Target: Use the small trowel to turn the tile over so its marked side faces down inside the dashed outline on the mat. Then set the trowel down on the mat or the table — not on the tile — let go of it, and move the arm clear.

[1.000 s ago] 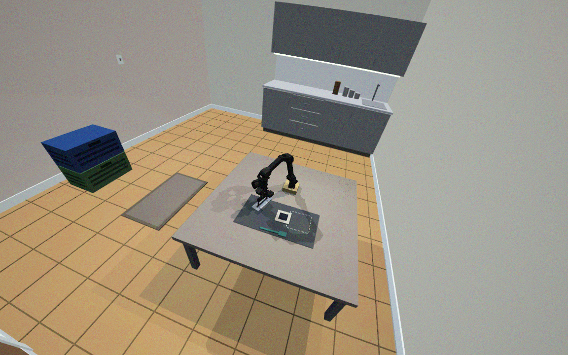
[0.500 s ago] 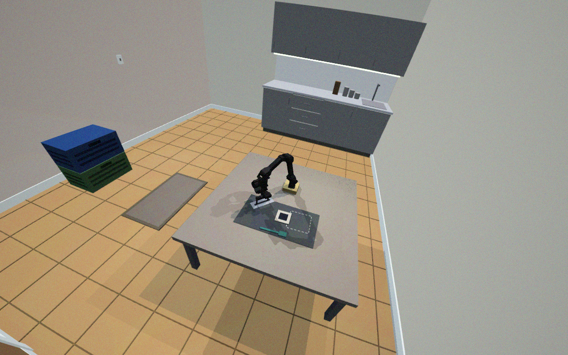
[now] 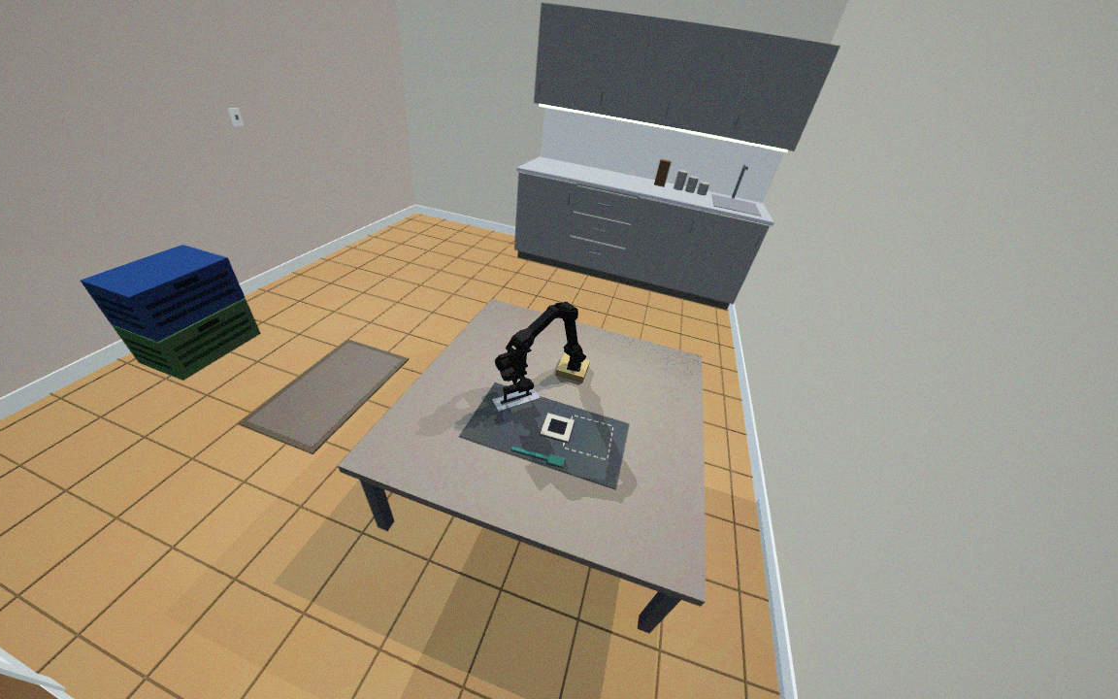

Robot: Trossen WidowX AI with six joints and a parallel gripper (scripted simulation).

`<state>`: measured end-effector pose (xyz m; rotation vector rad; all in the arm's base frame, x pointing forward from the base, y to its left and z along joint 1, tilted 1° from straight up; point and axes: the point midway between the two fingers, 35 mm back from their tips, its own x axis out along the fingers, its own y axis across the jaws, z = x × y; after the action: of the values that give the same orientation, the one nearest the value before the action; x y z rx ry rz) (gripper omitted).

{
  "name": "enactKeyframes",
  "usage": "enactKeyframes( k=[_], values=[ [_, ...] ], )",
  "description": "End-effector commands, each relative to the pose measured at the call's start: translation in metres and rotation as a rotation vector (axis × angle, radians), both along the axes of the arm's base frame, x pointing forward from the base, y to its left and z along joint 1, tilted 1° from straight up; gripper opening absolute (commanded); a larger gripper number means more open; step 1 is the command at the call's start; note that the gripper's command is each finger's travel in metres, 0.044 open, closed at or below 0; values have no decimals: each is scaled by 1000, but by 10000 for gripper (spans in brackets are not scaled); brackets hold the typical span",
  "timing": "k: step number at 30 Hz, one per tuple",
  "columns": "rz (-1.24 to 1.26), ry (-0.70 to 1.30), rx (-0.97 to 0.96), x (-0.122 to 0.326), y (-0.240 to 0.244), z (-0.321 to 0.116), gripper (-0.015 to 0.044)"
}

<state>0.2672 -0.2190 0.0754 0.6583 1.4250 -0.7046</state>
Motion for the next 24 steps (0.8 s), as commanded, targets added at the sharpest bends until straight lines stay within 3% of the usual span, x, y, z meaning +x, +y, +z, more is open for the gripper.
enactKeyframes(
  k=[1,13,18,24],
  values=[
    [-6,-1,3,0,0,0,270],
    [-6,-1,3,0,0,0,270],
    [-27,-1,3,-3,4,42,270],
    [-28,-1,3,-4,4,45,270]
  ],
)
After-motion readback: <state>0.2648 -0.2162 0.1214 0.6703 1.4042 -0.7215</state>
